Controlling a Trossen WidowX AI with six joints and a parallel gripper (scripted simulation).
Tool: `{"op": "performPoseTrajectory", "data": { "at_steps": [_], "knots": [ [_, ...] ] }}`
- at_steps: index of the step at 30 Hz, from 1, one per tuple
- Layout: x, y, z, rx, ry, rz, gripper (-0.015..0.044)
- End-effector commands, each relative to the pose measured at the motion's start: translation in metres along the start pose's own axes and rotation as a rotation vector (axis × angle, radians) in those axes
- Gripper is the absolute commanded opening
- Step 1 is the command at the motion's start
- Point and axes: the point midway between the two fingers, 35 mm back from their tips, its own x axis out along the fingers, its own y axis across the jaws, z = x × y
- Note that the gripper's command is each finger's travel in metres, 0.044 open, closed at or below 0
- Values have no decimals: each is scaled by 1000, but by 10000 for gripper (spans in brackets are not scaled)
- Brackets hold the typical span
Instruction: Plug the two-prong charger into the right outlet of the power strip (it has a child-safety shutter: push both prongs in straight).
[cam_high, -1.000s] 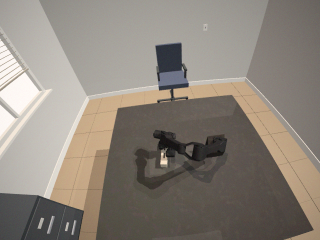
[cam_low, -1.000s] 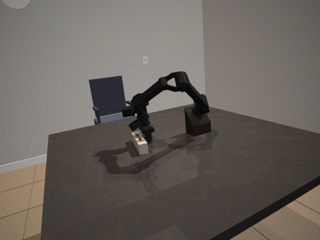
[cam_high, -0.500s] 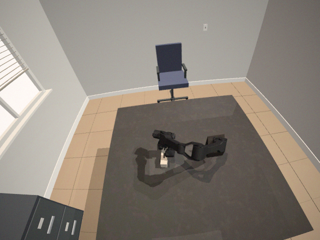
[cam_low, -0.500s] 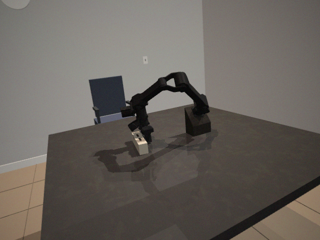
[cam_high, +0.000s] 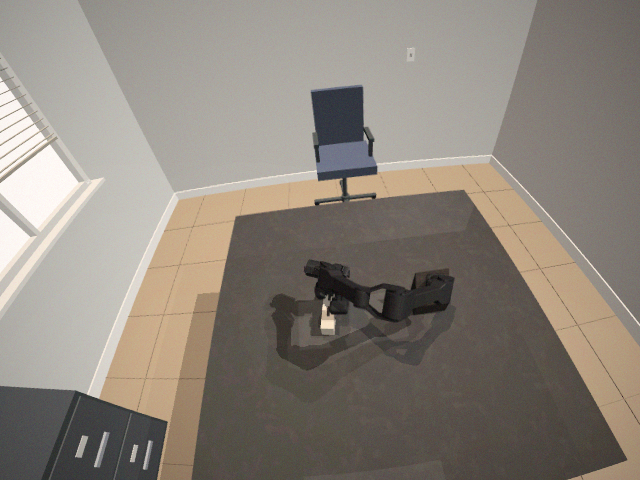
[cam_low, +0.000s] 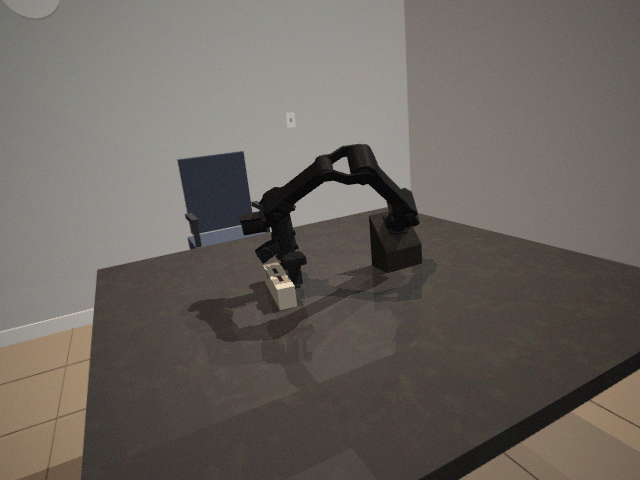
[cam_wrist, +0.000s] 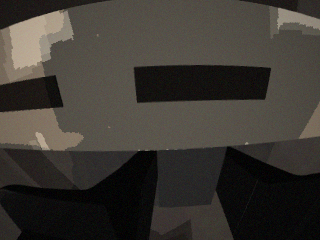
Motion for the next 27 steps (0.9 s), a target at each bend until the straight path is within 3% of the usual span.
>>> {"op": "performPoseTrajectory", "data": {
  "at_steps": [1,27],
  "knots": [
    [0,0,7,-17,-17,-3,0],
    [0,0,3,-17,-17,-3,0]
  ]
}}
